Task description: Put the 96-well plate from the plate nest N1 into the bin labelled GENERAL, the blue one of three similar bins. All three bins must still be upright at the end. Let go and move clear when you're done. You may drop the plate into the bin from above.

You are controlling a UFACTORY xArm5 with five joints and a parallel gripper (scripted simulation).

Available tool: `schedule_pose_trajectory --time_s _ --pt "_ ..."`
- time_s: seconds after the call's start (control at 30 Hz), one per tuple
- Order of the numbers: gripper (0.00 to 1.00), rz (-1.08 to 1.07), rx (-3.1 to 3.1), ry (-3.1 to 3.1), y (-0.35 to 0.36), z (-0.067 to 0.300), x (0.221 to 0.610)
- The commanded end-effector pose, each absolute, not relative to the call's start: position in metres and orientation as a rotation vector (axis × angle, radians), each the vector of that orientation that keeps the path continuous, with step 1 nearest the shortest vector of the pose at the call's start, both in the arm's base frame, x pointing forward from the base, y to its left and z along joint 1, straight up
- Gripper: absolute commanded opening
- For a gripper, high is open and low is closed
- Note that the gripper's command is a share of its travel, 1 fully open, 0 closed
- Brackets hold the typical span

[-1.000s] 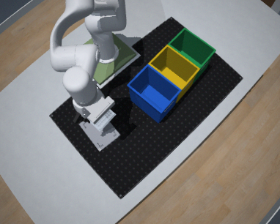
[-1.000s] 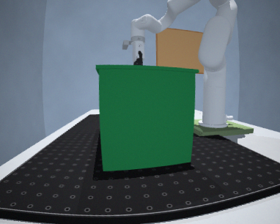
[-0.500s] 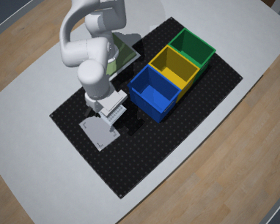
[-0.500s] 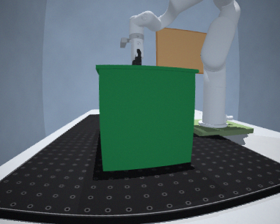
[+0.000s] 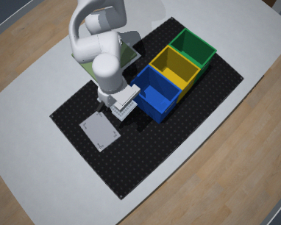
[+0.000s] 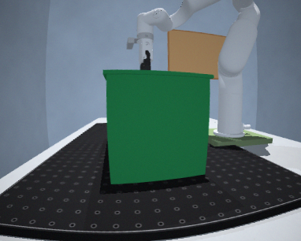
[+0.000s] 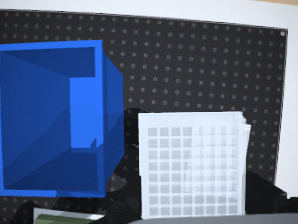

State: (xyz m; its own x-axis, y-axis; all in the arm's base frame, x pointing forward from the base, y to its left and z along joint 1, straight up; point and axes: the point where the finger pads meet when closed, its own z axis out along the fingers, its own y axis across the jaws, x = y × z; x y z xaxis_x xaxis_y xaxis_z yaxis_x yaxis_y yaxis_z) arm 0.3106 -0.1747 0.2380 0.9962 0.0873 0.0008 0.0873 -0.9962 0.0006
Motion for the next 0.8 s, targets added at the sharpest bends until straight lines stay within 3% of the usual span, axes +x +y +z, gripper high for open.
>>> schedule_pose_trajectory --time_s 0.0,0.77 --pt "0.0 0.007 3.136 0.137 -0.164 0.239 0.315" --pt "0.0 0.007 3.137 0.137 -0.096 0.236 0.333"
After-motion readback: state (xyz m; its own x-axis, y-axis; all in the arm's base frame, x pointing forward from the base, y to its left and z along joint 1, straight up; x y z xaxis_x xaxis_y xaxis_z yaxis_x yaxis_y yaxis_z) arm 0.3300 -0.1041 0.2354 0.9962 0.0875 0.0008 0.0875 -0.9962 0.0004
